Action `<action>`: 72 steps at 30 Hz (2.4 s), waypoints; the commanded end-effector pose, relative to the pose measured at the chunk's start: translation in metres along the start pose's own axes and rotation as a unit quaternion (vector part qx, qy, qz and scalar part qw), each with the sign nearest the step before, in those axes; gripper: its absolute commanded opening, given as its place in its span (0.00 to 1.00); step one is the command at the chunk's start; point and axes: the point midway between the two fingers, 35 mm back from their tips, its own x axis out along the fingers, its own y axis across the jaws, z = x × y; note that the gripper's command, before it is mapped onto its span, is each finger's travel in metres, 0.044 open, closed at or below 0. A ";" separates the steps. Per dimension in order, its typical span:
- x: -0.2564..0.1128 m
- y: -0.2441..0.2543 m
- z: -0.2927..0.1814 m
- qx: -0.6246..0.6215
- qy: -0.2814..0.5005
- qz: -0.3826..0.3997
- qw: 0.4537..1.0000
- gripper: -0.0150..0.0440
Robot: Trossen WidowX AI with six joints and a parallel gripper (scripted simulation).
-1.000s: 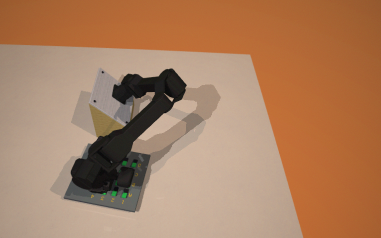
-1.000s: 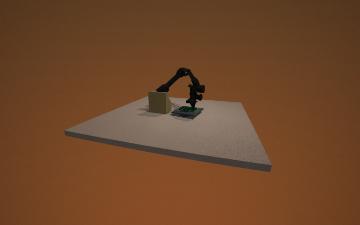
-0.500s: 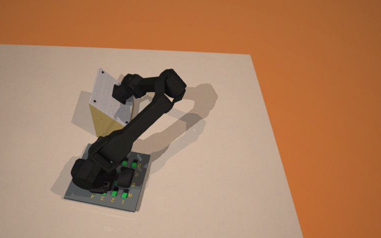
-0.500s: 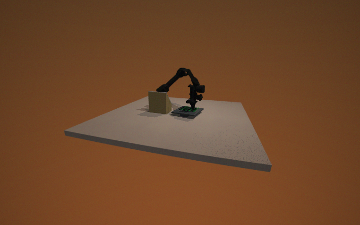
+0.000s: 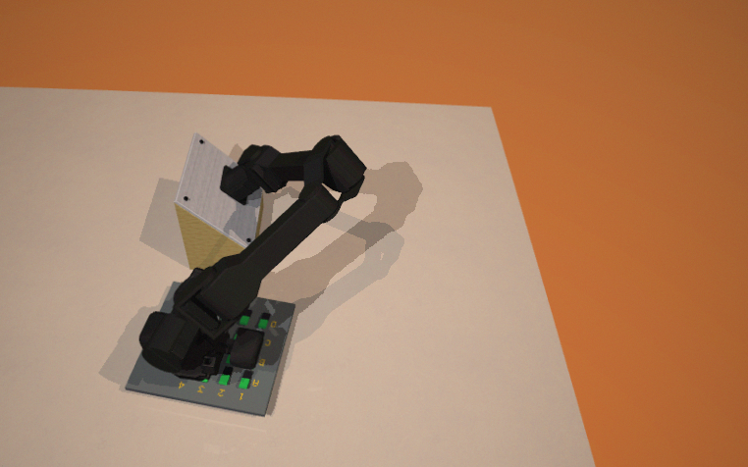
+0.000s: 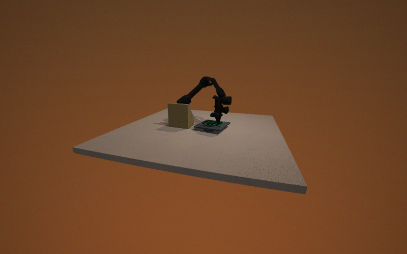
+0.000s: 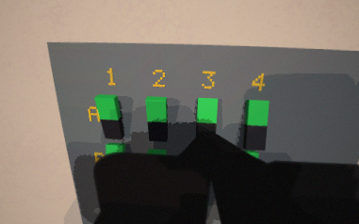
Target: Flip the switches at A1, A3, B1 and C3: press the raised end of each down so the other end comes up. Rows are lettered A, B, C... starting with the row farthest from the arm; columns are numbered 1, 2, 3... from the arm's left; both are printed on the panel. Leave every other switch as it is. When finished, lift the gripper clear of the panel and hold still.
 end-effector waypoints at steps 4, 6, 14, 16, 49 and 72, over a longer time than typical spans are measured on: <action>0.002 0.000 0.000 0.001 0.000 0.001 1.000 0.25; 0.002 0.000 0.000 0.001 0.000 0.001 1.000 0.25; 0.003 0.000 0.000 0.001 0.000 0.001 1.000 0.25; 0.004 0.000 0.000 0.001 0.000 0.001 1.000 0.25; -0.022 0.070 -0.039 0.002 0.001 0.002 1.000 0.25; -0.003 0.070 -0.040 0.002 0.001 0.003 1.000 0.25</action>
